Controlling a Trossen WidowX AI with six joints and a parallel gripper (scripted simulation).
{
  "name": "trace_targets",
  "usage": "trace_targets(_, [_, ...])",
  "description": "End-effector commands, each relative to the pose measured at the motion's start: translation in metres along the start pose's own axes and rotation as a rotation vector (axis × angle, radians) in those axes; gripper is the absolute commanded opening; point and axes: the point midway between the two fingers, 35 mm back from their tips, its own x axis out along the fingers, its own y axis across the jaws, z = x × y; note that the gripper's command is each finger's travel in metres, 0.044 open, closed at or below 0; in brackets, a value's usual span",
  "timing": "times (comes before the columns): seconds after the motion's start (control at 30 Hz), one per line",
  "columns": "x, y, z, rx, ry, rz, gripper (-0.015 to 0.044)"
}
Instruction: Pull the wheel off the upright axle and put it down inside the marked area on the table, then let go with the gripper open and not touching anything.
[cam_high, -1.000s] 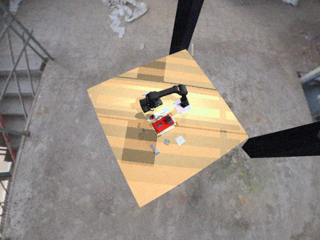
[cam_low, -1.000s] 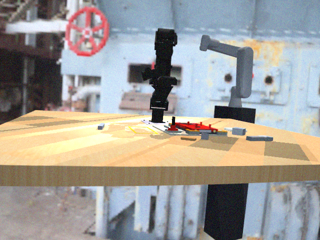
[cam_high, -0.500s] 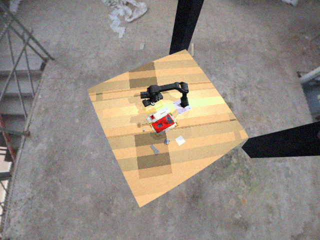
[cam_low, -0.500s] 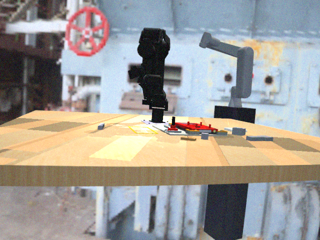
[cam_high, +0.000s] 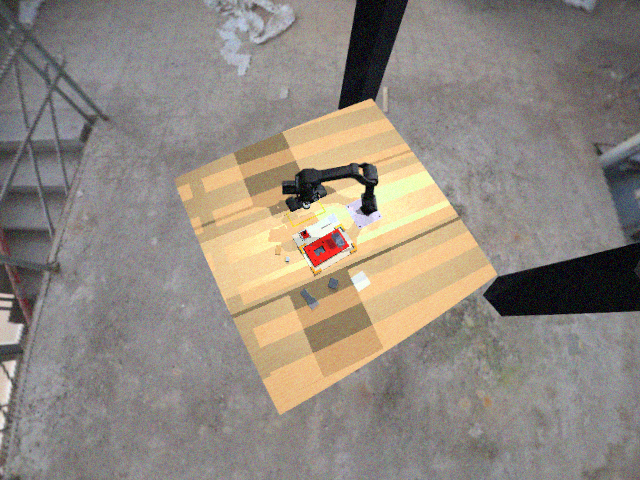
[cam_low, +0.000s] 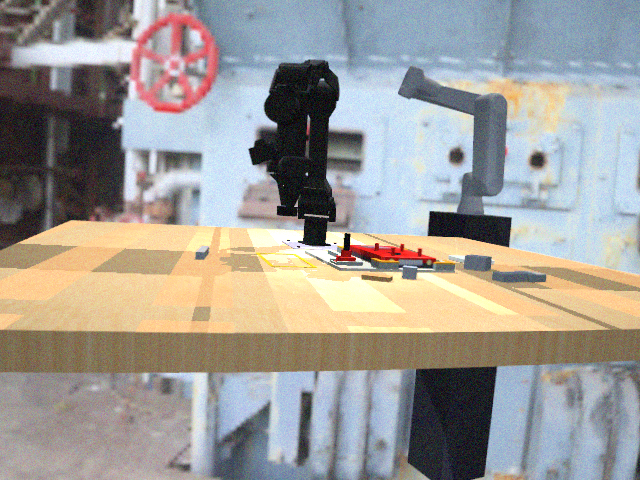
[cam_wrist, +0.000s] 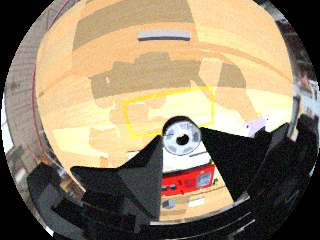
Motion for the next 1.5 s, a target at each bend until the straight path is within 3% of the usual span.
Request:
trace_targets(0.0, [0.008,0.001,0.0,-0.003,0.003,0.003,0.0])
trace_targets(0.53, [0.082,0.001,0.0,-0.003,0.004,0.003,0.0])
trace_targets(0.7, [0.089,0.0,-0.001,-0.003,0.004,0.003,0.0])
trace_targets(1.07, [0.084,0.0,0.0,-0.005,0.002,-0.004,0.0289])
trace_targets(1.33, [0.031,0.0,0.0,-0.004,0.003,0.003,0.03])
trace_targets(1.47, [0.026,0.0,0.0,-0.003,0.004,0.003,0.03])
